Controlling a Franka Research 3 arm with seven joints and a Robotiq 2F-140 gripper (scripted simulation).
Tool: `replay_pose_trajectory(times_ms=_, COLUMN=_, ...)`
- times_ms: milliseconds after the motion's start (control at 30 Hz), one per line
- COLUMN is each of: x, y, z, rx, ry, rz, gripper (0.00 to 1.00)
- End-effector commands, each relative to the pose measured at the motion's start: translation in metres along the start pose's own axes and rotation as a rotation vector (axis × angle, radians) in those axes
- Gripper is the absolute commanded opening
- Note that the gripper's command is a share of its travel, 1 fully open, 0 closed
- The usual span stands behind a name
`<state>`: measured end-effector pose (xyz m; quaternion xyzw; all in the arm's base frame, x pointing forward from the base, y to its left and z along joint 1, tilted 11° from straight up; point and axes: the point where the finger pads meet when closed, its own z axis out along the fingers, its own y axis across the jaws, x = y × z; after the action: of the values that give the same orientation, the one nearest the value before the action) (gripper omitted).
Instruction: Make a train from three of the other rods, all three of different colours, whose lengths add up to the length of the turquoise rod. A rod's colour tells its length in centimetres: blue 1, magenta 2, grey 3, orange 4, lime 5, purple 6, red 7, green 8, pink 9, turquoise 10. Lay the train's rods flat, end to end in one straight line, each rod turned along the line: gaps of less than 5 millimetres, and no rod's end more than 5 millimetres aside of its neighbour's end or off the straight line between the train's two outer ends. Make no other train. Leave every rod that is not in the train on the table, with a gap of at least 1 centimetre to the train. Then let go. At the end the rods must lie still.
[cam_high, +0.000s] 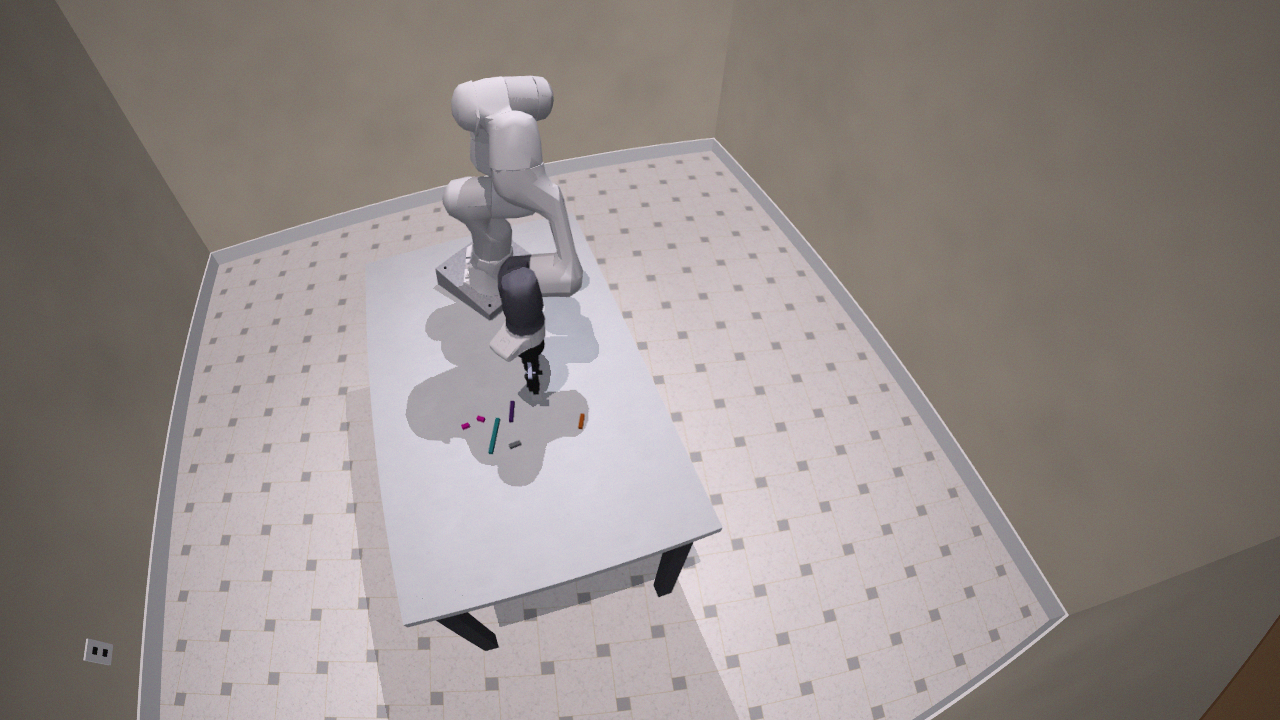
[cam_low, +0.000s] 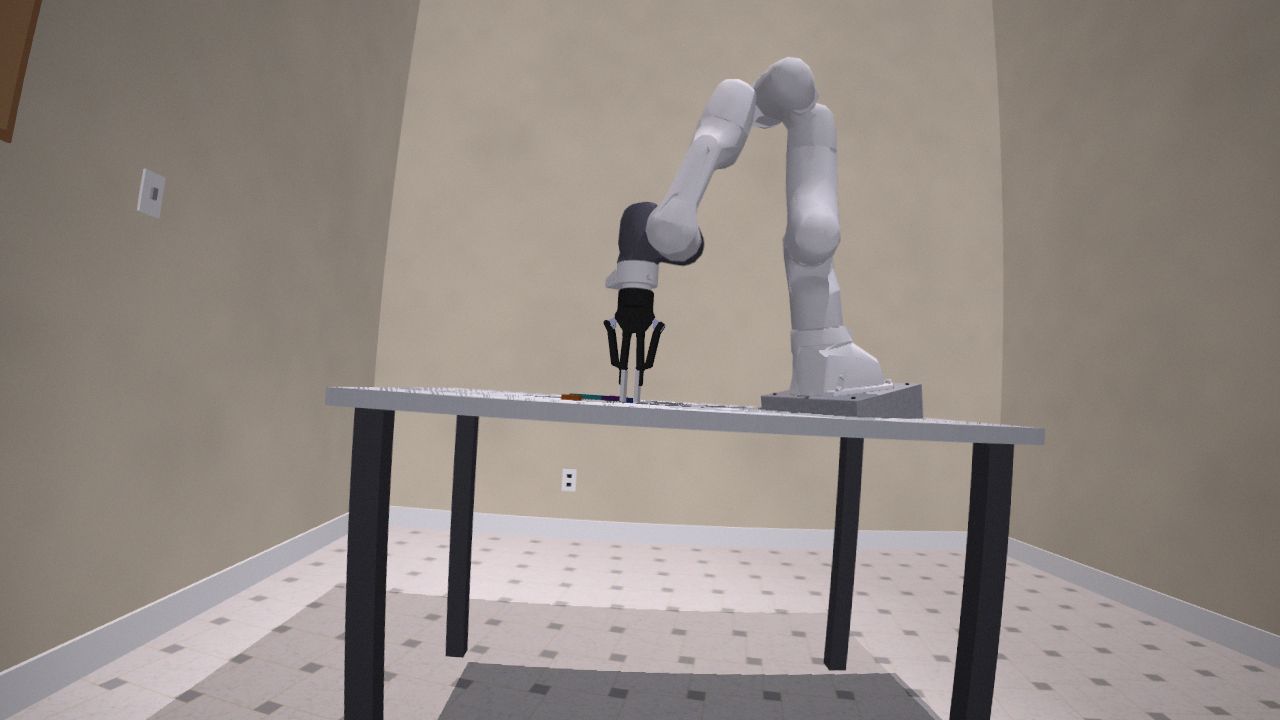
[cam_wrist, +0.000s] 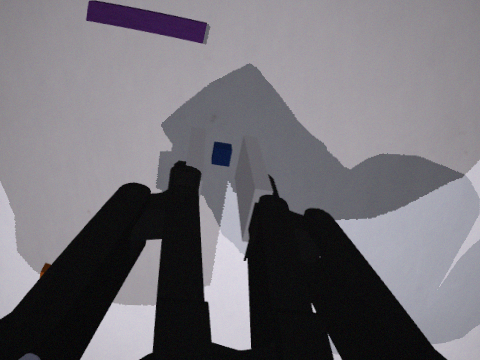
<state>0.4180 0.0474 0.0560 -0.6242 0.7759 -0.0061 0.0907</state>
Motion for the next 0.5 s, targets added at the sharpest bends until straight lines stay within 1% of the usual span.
replay_pose_trajectory(times_ms=0, x=-0.0009, y=-0.0008, z=0.0001, rx=0.002, ry=-0.001, rz=-0.006, gripper=0.15)
replay_pose_trajectory(times_ms=333, x=-0.0009, y=-0.0008, z=-0.0001, rx=0.002, ry=-0.001, rz=-0.006, gripper=0.15)
replay_pose_trajectory(times_ms=467, x=-0.0009, y=-0.0008, z=-0.0041, rx=0.002, ry=-0.001, rz=-0.006, gripper=0.15)
